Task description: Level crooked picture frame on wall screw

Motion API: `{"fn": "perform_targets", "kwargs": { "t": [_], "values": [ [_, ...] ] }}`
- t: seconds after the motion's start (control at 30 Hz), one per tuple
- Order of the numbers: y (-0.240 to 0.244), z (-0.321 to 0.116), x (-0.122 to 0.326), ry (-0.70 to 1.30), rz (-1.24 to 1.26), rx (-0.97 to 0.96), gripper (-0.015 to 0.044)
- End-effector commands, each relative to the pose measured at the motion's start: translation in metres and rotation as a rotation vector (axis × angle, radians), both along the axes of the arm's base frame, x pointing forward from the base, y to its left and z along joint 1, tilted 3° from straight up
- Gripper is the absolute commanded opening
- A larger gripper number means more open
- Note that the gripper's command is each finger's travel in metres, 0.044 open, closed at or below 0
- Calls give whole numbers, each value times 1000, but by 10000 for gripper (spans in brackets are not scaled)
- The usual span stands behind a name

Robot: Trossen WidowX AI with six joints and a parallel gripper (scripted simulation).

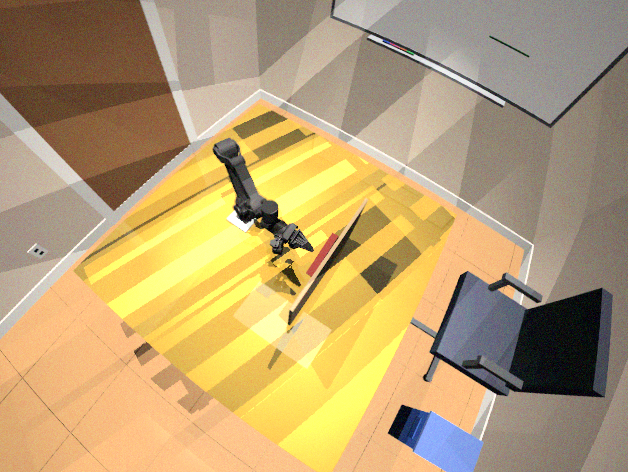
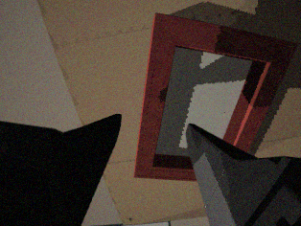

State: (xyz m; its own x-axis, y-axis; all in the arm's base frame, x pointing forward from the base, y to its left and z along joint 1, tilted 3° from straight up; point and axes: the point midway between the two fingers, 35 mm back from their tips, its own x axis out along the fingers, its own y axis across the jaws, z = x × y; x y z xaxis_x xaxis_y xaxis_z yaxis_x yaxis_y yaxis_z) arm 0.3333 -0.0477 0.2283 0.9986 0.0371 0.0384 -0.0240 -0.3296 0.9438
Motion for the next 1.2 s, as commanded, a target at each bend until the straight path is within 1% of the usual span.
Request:
{"fn": "perform_targets", "kwargs": {
  "t": [0.0, 0.8, 1.17],
  "values": [
    [0, 2, 1, -7, -3, -5, 260],
    [1, 5, 38, -10, -3, -5, 260],
    [1, 5, 40, -10, -3, -5, 260]
  ]
}}
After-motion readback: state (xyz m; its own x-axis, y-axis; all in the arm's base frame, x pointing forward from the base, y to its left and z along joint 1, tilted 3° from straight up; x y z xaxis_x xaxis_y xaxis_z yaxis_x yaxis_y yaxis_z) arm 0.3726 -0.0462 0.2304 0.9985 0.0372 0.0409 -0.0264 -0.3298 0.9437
